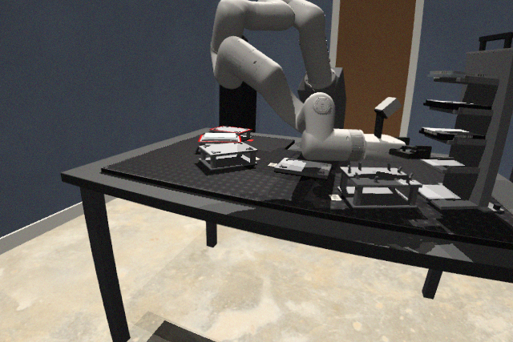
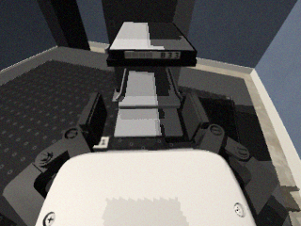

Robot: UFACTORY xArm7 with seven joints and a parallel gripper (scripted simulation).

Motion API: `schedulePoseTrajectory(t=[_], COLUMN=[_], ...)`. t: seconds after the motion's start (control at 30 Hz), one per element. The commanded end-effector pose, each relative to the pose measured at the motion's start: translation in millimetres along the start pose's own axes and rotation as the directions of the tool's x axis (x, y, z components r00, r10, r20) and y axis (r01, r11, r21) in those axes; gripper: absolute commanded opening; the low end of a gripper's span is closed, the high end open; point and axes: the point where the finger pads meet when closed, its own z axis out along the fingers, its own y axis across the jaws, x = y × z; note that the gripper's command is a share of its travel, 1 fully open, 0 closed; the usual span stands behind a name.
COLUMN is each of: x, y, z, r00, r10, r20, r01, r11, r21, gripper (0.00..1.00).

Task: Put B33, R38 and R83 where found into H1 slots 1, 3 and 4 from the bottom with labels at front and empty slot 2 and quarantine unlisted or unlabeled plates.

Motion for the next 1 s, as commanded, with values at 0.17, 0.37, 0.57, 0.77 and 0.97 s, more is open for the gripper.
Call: schedulePoseTrajectory(t=[0.17,0.37,0.57,0.77,0.97], x=[1.3,1.3,1.3,1.3,1.3], y=[0.5,0.5,0.5,0.5,0.5], z=[0.5,0.5,0.5,0.5,-7.8], r00=[1.0,1.0,1.0,1.0,1.0], r10=[-0.002,-0.002,-0.002,-0.002,-0.002], r20=[-0.001,-0.001,-0.001,-0.001,-0.001], r01=[0.002,0.002,0.002,0.002,0.002], r11=[1.0,1.0,1.0,1.0,1.0], r21=[0.001,0.001,0.001,0.001,0.001], gripper=[1.0,1.0,1.0,1.0,1.0])
